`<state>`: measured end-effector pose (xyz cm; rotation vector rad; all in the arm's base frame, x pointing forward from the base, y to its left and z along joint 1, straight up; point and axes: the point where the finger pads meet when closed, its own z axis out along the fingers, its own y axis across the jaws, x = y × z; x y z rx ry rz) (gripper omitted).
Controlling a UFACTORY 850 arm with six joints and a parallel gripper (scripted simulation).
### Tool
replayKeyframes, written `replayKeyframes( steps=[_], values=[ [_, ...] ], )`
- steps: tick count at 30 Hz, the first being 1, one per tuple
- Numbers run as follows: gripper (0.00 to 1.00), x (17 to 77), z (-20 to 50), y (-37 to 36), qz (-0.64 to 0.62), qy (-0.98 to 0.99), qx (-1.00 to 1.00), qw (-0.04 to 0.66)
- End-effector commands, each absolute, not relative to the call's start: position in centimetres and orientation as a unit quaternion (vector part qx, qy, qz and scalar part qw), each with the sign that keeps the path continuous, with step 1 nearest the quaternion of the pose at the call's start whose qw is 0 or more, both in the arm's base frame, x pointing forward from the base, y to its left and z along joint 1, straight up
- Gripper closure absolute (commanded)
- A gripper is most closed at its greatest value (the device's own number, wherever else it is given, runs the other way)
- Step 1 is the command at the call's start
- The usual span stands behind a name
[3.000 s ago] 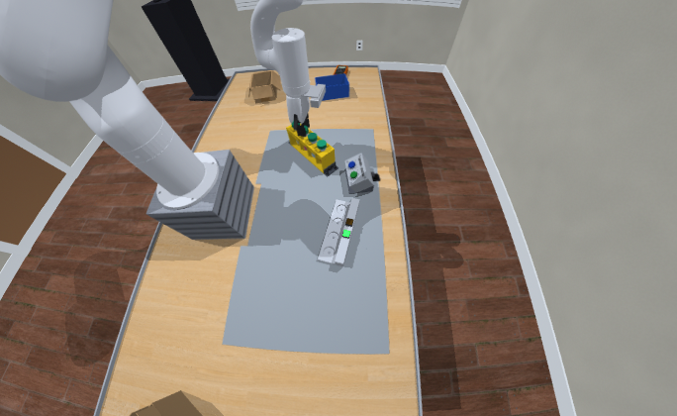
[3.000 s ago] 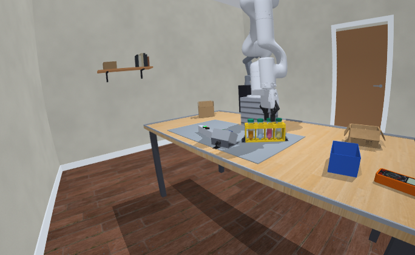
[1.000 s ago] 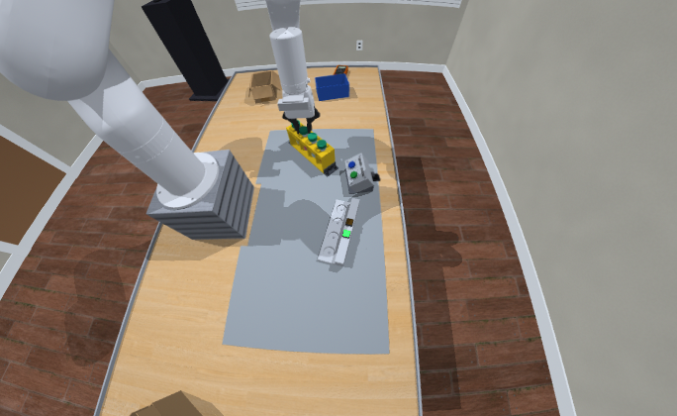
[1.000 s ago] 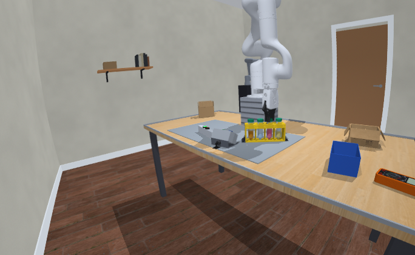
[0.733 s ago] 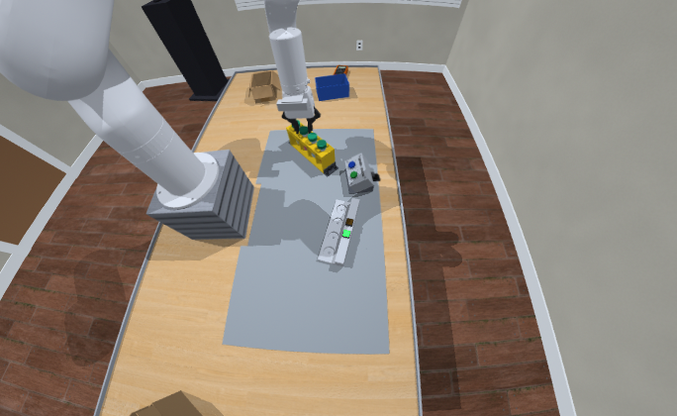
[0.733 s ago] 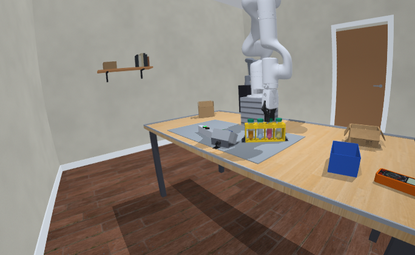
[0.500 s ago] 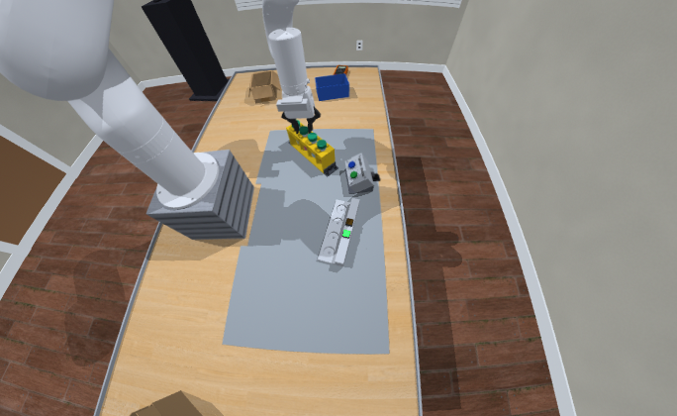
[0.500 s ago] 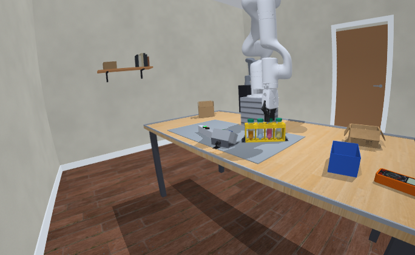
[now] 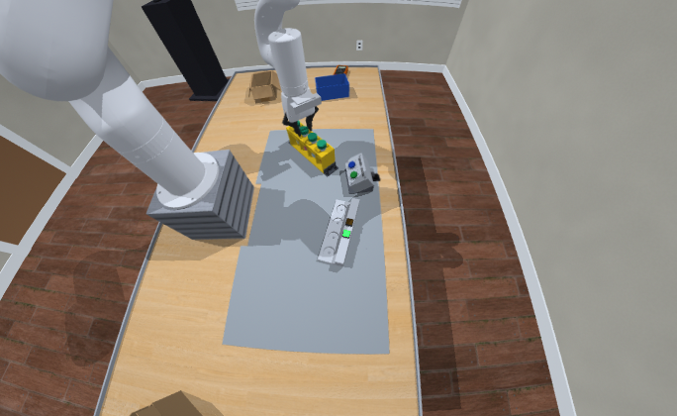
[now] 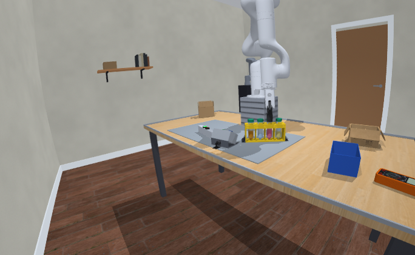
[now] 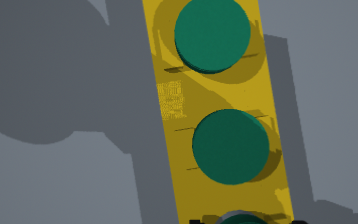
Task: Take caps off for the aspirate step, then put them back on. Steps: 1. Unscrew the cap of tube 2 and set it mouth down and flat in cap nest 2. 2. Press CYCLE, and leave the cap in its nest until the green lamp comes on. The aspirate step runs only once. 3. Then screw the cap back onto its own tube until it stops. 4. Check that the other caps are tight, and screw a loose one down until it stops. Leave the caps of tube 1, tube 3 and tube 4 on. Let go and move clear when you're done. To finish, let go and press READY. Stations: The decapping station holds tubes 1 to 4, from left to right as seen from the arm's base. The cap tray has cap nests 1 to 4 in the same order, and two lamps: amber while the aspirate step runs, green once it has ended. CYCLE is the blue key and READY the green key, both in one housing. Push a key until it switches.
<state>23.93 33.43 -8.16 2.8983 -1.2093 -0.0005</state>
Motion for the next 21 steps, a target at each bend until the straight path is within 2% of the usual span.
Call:
replayKeyframes(
  steps=[1,6,15,16,21],
  values=[
    [0.54,23.99,-8.12,33.49,0.001,-0.253,0.967,0.001],
    [0.54,23.99,-8.12,33.49,0.001,-0.127,0.992,0.001],
    [0.54,23.99,-8.12,33.50,0.001,-0.126,0.992,0.001],
    [1.00,23.99,-8.12,33.50,0.001,-0.126,0.992,0.001],
    [1.00,23.99,-8.12,33.49,0.001,-0.126,0.992,0.001]
  ],
)
